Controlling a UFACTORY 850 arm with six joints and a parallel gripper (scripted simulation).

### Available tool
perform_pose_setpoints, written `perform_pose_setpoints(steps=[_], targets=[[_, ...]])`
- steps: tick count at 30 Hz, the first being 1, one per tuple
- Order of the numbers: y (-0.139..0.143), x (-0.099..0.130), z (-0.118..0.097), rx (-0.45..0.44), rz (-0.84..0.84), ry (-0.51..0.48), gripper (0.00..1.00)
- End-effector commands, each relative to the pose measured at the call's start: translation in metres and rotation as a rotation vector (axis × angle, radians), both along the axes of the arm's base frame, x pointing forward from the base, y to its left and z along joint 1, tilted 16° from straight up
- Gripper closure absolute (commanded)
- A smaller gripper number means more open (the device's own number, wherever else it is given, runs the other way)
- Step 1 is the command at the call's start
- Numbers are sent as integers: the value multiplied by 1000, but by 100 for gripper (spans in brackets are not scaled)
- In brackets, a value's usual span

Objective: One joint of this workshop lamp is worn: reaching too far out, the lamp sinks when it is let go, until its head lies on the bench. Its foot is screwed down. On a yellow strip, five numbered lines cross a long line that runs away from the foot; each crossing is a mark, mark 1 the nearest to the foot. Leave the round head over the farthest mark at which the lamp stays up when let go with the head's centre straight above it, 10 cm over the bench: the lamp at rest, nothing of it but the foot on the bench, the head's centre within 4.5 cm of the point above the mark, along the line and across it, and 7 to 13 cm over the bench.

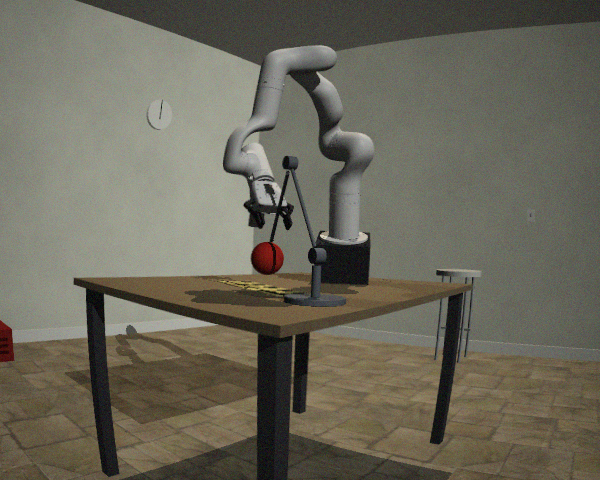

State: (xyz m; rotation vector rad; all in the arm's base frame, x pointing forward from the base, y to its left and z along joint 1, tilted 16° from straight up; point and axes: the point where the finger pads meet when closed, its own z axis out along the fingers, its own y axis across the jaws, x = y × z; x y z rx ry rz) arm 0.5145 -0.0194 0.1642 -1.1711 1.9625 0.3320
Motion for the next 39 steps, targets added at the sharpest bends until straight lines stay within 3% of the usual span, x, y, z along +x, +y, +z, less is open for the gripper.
perform_pose_setpoints(steps=[1, 23, 39], targets=[[0, 1, 1, 0, 0, -2, 0], [0, 1, 1, 0, 0, -2, 0], [-38, -33, 42, 0, 0, -2, 0]])
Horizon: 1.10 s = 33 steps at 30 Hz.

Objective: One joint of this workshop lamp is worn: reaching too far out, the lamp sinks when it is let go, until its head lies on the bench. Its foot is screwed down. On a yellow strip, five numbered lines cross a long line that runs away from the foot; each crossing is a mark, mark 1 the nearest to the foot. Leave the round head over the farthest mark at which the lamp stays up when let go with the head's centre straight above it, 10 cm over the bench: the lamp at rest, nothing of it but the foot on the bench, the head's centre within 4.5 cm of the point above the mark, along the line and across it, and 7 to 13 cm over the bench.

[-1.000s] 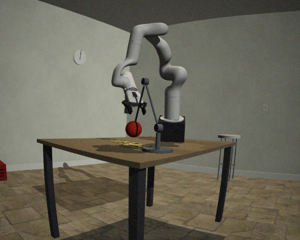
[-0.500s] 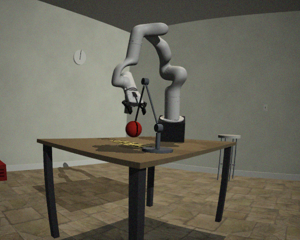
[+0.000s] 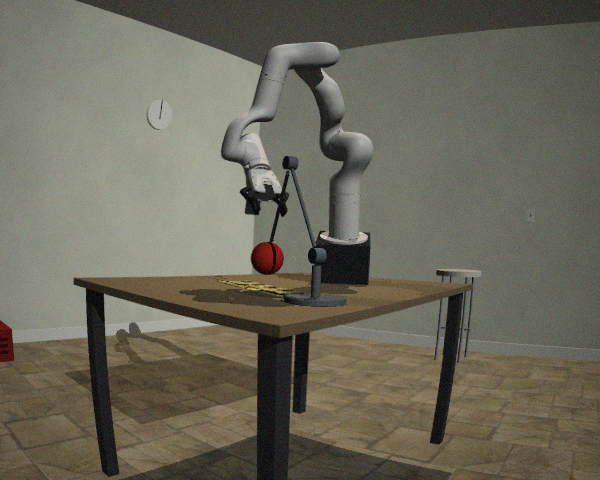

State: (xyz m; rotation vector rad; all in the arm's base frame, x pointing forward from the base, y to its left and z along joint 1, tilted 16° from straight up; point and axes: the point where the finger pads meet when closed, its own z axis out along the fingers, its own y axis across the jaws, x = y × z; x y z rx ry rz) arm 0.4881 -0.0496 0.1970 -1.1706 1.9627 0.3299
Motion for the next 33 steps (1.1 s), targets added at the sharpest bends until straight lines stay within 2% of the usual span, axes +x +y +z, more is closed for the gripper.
perform_pose_setpoints(steps=[1, 16, 33], targets=[[-8, -6, 9, 1, 1, -1, 0], [-40, -35, 45, -1, 0, -2, 0], [-36, -31, 40, -1, -1, -2, 0]])
